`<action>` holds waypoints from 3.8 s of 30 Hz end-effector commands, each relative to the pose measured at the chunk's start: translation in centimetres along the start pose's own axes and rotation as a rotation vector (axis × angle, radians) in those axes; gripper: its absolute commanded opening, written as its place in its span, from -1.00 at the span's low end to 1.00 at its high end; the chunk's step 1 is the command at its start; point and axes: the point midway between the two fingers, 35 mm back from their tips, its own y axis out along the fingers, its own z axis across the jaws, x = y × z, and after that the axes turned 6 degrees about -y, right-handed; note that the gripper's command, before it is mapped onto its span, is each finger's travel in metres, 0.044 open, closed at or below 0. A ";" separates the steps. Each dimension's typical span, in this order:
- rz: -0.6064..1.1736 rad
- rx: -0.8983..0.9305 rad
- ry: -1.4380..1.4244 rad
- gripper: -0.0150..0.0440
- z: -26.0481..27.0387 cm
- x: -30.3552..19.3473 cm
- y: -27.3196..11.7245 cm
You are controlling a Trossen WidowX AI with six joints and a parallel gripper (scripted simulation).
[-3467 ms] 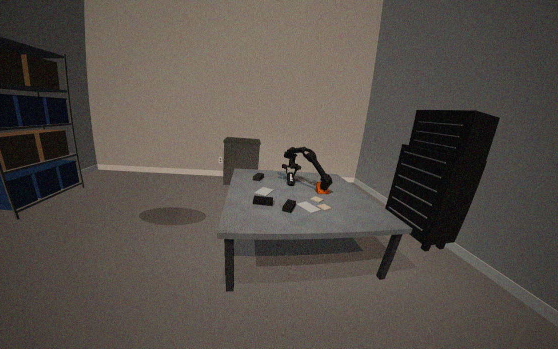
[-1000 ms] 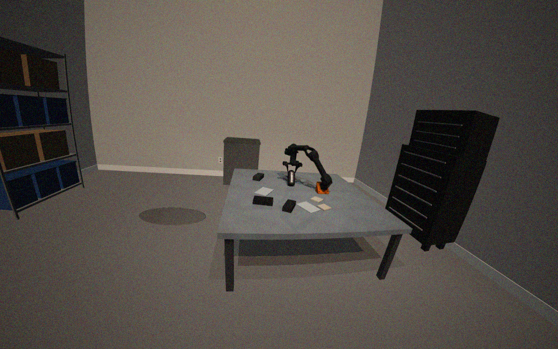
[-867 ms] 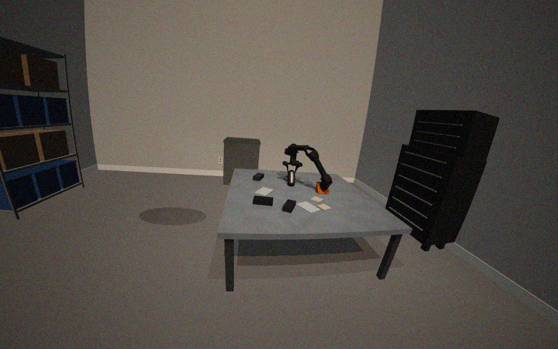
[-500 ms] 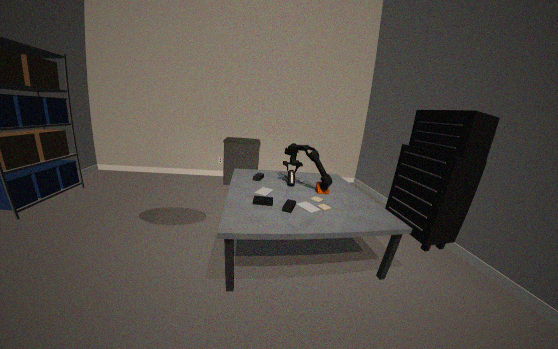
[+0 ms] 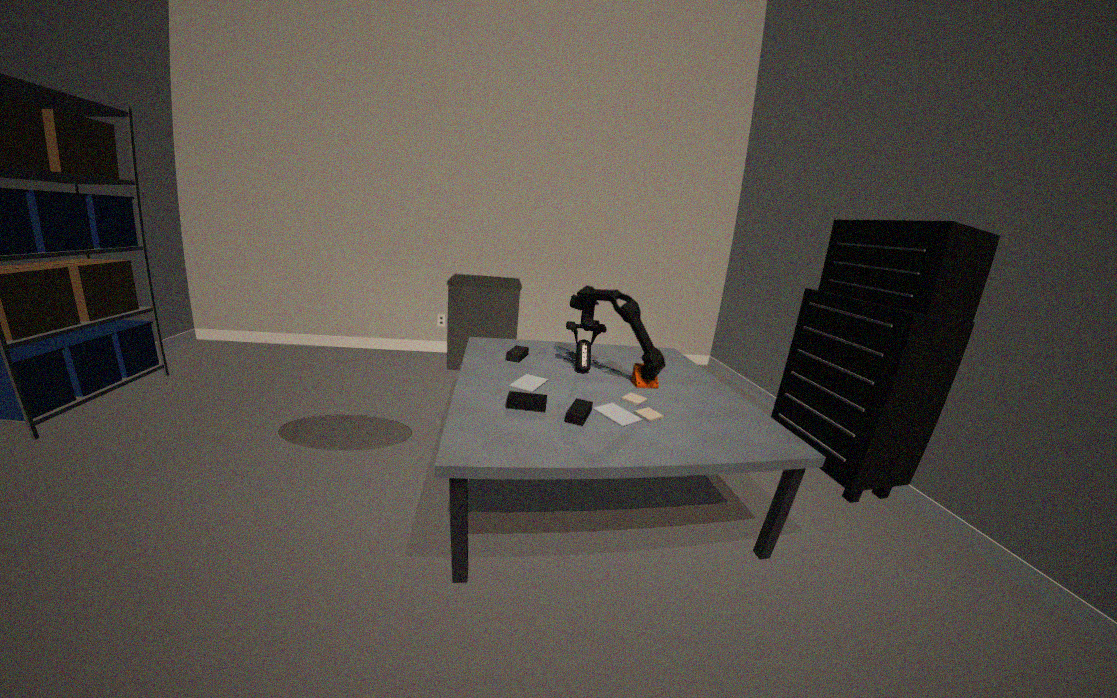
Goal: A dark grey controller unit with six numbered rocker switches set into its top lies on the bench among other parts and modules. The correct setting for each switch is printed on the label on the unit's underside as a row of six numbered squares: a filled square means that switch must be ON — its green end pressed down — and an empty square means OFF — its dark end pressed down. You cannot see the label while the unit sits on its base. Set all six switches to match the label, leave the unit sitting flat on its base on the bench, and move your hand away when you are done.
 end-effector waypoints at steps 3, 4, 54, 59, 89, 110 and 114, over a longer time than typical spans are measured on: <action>-0.014 -0.004 0.009 0.65 0.0 0.8 0.0; -0.014 -0.004 0.009 0.65 0.0 0.9 0.0; -0.018 -0.003 0.010 0.65 -0.6 5.9 -0.5; -0.018 -0.003 0.010 0.65 -0.7 6.5 -0.5; -0.021 -0.003 0.011 0.65 -1.1 9.6 -0.4; -0.022 -0.003 0.011 0.65 -1.3 11.3 -0.1; -0.022 -0.003 0.011 0.65 -1.3 11.6 -0.1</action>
